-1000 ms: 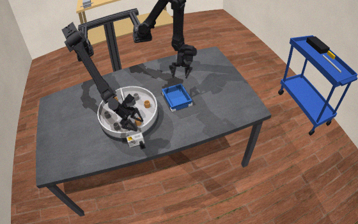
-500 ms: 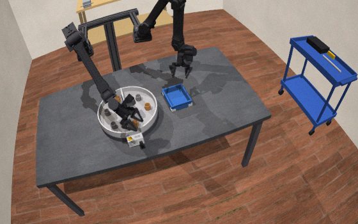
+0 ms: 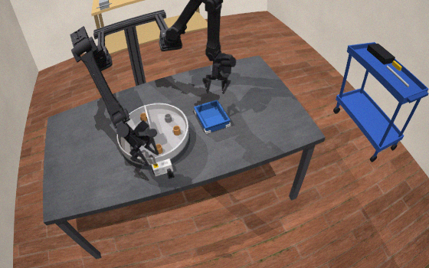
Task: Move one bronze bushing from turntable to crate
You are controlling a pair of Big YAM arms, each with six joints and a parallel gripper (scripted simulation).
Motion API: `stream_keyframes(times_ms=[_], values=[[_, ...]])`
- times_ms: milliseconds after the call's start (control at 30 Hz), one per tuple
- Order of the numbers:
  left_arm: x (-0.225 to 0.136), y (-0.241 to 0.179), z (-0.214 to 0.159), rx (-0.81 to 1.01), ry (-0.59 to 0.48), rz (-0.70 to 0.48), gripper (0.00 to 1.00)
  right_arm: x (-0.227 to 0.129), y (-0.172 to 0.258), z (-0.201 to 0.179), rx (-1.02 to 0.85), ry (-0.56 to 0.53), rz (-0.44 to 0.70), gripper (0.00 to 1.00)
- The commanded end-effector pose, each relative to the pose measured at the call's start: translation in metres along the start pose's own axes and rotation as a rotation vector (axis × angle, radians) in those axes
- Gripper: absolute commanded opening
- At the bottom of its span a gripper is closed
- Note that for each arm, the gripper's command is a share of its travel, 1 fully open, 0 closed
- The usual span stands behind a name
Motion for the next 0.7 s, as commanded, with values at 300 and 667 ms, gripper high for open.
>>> stream_keyframes(times_ms=[300,667], values=[[-0.001,-0.001,0.0,0.003,-0.003,0.0,1.0,-0.076,-0.123,-0.071,0.151,0.132,-0.2,1.0],[-0.001,-0.001,0.0,0.003,-0.003,0.0,1.0,-0.218,-0.237,-0.172,0.333,0.326,-0.467,1.0]])
Point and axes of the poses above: on each arm, the point where the finger pads meet when closed, its own x axis out along the fingers, its own y axis across the jaws, z = x × y, the point moved 4 cm from there along -x, back along the fingers, and after that the axes turned 10 degrees about -x, right-handed, at the moved point
